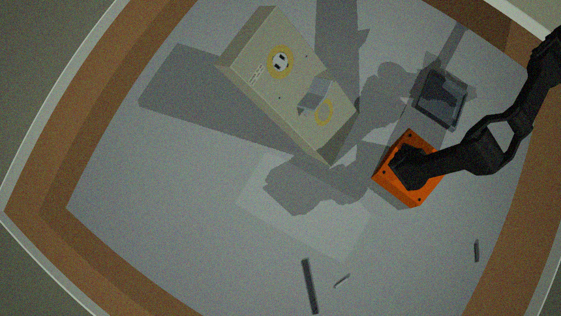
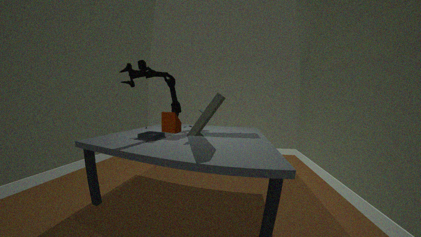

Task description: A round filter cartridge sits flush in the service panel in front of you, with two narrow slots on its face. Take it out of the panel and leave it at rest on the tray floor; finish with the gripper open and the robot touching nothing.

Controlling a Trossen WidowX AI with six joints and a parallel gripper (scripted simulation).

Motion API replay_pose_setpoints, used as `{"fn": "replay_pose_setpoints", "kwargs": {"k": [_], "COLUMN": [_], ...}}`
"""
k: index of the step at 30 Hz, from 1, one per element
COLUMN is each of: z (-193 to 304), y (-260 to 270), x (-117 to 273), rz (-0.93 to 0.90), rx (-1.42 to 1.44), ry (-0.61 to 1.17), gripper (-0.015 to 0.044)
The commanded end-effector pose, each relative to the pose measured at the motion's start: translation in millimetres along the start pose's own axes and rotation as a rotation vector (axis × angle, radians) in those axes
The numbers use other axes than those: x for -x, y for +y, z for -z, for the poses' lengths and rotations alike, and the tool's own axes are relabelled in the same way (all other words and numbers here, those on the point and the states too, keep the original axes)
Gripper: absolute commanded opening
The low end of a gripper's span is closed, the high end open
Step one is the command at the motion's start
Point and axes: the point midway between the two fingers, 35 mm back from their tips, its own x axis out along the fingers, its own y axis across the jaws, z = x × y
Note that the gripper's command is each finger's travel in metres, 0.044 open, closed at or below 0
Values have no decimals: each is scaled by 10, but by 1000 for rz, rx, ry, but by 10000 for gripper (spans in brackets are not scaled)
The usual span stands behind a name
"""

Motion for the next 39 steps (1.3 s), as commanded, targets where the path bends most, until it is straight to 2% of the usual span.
{"fn": "replay_pose_setpoints", "kwargs": {"k": [1, 5, 12, 19, 25, 32, 39], "z": [-20, -412, -1098, -1521, -1623, -1420, -898], "y": [-4, -58, 21, 345, 778, 1396, 2048], "x": [20, 441, 1473, 2623, 3620, 4692, 5571], "rz": [1, 18, -25, -170, -372, -688, -1069], "rx": [-2, -43, -107, -135, -121, -51, 82], "ry": [-9, -195, -580, -940, -1207, -1446, -1575], "gripper": [374, 269, 90, 90, 90, 90, 90]}}
